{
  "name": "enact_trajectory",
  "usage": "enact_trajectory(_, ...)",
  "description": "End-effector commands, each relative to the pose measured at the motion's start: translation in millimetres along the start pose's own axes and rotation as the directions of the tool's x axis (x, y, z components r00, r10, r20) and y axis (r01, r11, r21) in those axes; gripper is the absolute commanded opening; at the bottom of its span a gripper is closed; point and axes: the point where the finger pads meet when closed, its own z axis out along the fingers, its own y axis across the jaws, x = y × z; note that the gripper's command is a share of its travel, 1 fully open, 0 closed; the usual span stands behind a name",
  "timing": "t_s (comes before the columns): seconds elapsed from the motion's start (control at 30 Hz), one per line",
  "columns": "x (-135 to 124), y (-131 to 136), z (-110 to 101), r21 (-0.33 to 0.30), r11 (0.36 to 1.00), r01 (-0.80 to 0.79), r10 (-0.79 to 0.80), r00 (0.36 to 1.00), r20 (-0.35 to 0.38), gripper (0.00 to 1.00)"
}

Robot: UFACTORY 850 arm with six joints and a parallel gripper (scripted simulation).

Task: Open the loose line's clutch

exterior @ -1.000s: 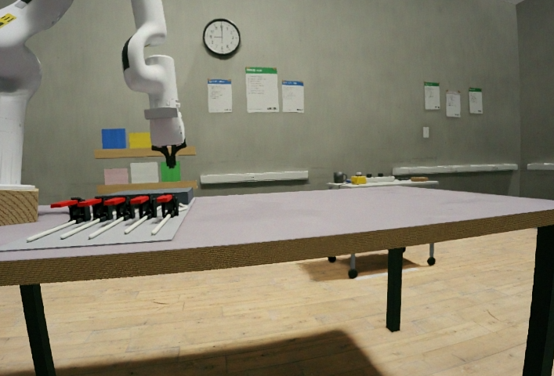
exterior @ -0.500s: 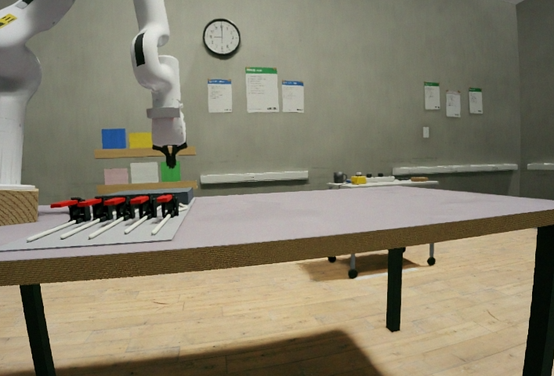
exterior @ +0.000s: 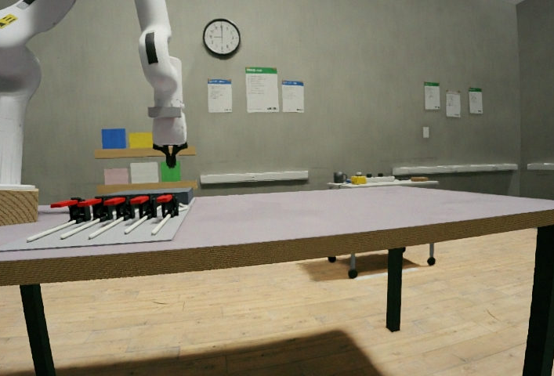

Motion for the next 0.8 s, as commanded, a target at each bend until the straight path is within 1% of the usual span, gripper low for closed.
enact_trajectory(0.0, -0.2, -0.8, -0.6, 0.000, 1.000, -0.001, 0.001, 1.000, -0.005, 0.00)
enact_trajectory(0.23, -0.2, -0.8, -0.6, 0.000, 1.000, -0.001, 0.001, 1.000, -0.005, 0.00)
enact_trajectory(0.27, 0.2, -0.9, -0.5, 0.000, 1.000, -0.001, 0.001, 1.000, -0.005, 0.52)
enact_trajectory(0.33, 9.7, -4.1, 1.0, -0.001, 1.000, -0.001, 0.001, 1.000, -0.006, 0.52)
enact_trajectory(0.37, 21.1, -7.5, 2.7, -0.002, 1.000, -0.001, 0.001, 1.000, -0.007, 0.52)
enact_trajectory(0.43, 58.7, -16.7, 8.2, -0.004, 1.000, -0.001, 0.001, 1.000, -0.008, 0.52)
enact_trajectory(0.5, 58.7, -16.7, 8.2, -0.004, 1.000, -0.001, 0.001, 1.000, -0.008, 0.52)
enact_trajectory(0.53, 83.8, -21.0, 11.7, -0.005, 1.000, -0.001, 0.001, 1.000, -0.008, 0.52)
enact_trajectory(0.57, 83.8, -21.0, 11.7, -0.005, 1.000, -0.001, 0.001, 1.000, -0.008, 0.52)
enact_trajectory(0.6, 111.6, -24.2, 15.4, -0.006, 1.000, -0.001, 0.001, 1.000, -0.009, 0.52)
enact_trajectory(0.7, 111.6, -24.2, 15.4, -0.006, 1.000, -0.001, 0.001, 1.000, -0.009, 0.52)
enact_trajectory(0.73, 140.7, -25.8, 19.2, -0.006, 1.000, -0.001, 0.001, 1.000, -0.008, 0.52)
enact_trajectory(0.77, 140.7, -25.8, 19.2, -0.006, 1.000, -0.001, 0.001, 1.000, -0.008, 0.52)
